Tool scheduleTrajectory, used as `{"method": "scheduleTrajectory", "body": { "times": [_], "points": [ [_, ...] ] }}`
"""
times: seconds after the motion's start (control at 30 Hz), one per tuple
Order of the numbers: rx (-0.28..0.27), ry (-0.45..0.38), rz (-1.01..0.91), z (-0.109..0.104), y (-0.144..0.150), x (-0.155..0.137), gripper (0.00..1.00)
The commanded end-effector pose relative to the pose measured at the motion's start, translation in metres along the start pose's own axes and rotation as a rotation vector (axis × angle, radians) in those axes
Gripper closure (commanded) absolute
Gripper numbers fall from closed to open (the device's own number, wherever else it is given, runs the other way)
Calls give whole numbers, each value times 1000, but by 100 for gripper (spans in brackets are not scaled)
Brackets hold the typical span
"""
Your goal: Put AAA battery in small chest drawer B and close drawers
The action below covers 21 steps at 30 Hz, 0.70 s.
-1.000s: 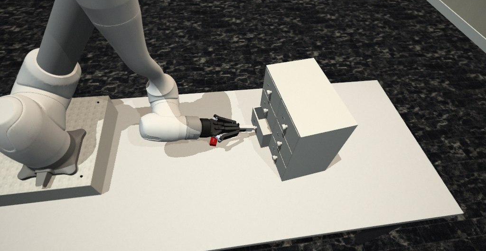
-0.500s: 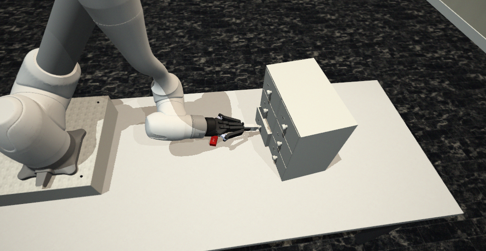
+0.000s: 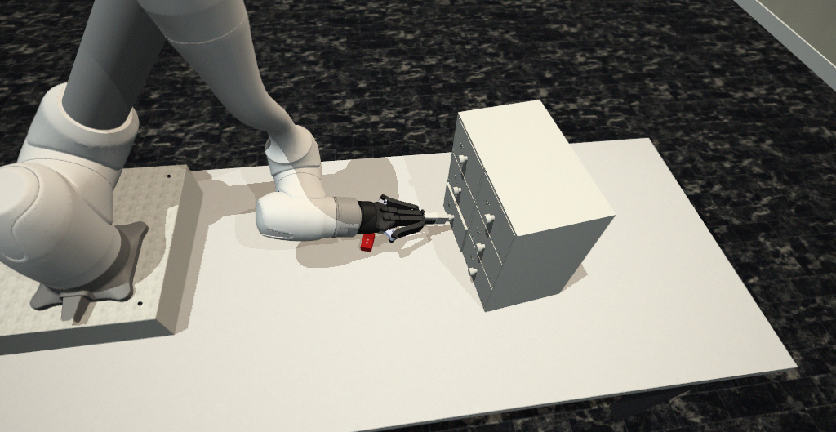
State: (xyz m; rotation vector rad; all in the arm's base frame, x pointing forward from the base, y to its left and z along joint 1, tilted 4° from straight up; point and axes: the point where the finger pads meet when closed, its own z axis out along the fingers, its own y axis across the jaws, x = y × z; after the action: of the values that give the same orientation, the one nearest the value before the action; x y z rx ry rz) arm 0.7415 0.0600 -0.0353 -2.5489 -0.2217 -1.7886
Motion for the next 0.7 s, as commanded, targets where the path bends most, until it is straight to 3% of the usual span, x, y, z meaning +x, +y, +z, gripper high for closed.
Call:
{"method": "scheduleTrajectory", "body": {
  "times": [0.0, 0.67],
  "points": [
    [0, 0, 0, 2, 0, 1, 100],
    [0, 0, 0, 3, 0, 1, 100]
  ]
}}
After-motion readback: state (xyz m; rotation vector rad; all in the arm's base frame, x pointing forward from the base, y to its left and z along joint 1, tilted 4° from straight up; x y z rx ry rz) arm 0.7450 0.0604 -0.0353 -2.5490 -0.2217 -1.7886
